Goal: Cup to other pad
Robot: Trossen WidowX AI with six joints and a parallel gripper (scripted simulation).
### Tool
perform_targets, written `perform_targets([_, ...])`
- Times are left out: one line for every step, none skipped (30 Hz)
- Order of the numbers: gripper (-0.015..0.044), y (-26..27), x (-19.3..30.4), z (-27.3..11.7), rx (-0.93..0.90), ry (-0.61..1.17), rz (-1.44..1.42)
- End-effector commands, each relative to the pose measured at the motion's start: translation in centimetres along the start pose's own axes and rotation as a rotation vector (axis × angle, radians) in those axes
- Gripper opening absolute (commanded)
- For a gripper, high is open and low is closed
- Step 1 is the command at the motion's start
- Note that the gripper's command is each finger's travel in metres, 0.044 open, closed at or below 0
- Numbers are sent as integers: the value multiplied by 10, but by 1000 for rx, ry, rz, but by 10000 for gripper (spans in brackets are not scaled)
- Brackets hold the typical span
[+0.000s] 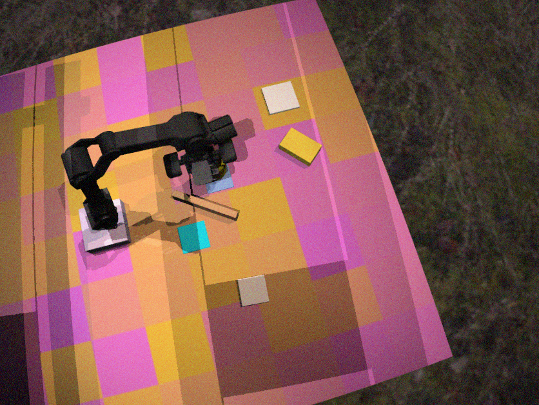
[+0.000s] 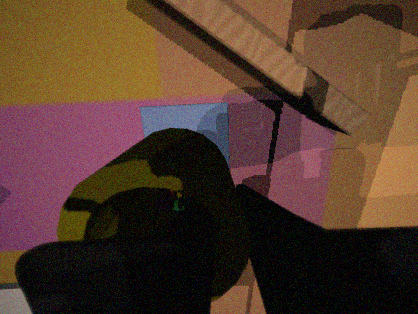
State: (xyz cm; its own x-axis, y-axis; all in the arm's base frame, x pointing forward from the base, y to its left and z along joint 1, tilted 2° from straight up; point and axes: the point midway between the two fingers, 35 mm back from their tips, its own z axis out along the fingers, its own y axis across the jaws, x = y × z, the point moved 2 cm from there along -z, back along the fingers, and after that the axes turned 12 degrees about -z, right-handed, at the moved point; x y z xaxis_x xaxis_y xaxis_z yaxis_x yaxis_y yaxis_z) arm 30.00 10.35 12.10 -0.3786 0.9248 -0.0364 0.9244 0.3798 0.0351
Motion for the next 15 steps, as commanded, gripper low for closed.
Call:
perform_targets([0,0,0,0,0,0,0])
perform_targets([0,0,0,0,0,0,0])
perform_targets([0,0,0,0,0,0,0])
perform_targets([0,0,0,0,0,0,0])
perform_targets([0,0,0,0,0,0,0])
perform_targets([0,0,0,0,0,0,0])
perform_targets([0,0,0,0,0,0,0])
perform_targets([0,0,0,0,0,0,0])
perform_targets([0,0,0,0,0,0,0])
perform_targets([0,0,0,0,0,0,0])
perform_targets([0,-1,-1,0,0,0,0])
perform_targets([0,-2,-2,0,0,0,0])
perform_targets([0,-3,-3,0,0,-1,1])
perform_targets([0,-4,-4,0,0,-1,1])
perform_targets([0,-6,-6,0,0,-1,1])
